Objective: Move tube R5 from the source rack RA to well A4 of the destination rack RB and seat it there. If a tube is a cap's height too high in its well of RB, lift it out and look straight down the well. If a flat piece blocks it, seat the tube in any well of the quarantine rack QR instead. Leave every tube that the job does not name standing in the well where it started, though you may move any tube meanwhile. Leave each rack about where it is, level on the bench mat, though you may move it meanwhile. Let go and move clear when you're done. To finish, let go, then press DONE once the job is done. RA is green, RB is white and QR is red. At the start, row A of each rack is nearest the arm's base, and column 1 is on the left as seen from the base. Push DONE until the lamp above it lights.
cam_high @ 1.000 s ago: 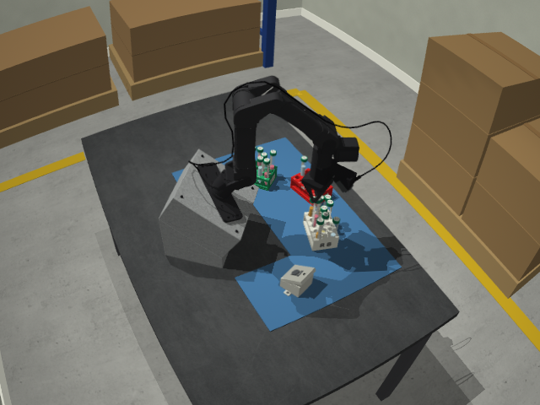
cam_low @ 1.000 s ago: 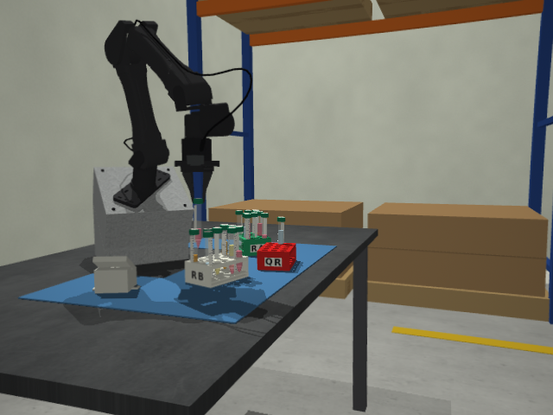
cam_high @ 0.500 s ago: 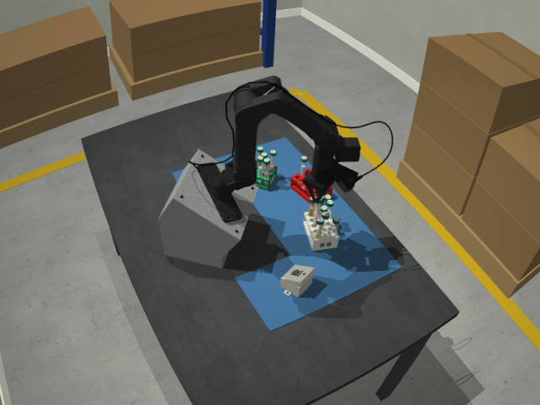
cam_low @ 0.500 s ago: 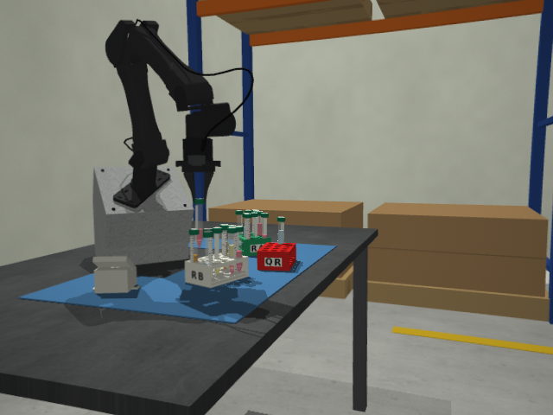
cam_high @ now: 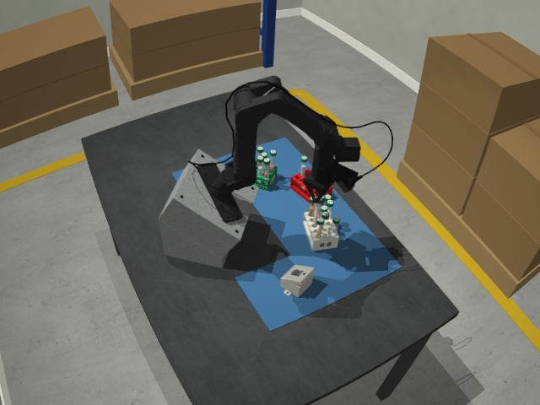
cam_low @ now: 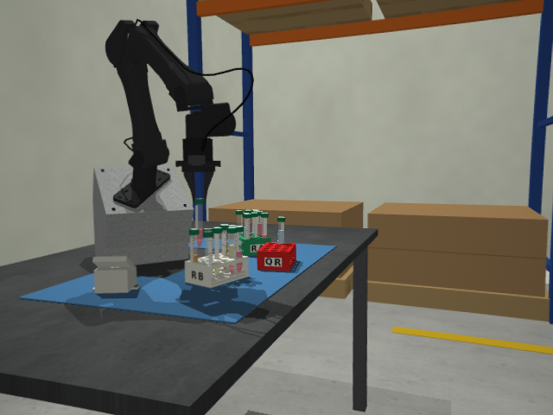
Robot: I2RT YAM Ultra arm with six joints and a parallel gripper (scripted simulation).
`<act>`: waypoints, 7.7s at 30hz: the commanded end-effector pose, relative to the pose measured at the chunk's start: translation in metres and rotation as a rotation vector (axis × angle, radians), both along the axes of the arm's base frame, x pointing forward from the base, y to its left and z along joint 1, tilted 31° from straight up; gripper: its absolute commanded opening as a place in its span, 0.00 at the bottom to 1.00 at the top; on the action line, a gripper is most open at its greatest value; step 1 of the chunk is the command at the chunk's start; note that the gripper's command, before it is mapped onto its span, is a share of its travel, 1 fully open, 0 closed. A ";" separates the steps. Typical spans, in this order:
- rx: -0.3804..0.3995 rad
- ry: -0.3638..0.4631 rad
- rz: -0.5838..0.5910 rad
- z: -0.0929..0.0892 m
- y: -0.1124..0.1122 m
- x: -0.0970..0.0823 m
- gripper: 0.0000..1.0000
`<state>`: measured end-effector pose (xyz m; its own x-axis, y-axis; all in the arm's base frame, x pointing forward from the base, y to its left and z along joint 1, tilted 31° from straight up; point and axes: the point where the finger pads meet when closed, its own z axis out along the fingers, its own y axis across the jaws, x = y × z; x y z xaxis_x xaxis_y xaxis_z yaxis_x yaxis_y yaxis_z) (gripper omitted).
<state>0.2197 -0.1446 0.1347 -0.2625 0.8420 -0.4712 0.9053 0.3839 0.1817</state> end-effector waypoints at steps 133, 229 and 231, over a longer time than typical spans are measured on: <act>-0.020 -0.025 0.002 -0.022 -0.021 0.025 0.00; -0.012 -0.016 0.004 -0.056 -0.030 0.030 0.24; -0.012 -0.016 0.004 -0.056 -0.030 0.030 0.24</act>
<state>0.2479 -0.1719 0.0767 -0.2647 0.8407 -0.4723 0.9022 0.3889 0.1867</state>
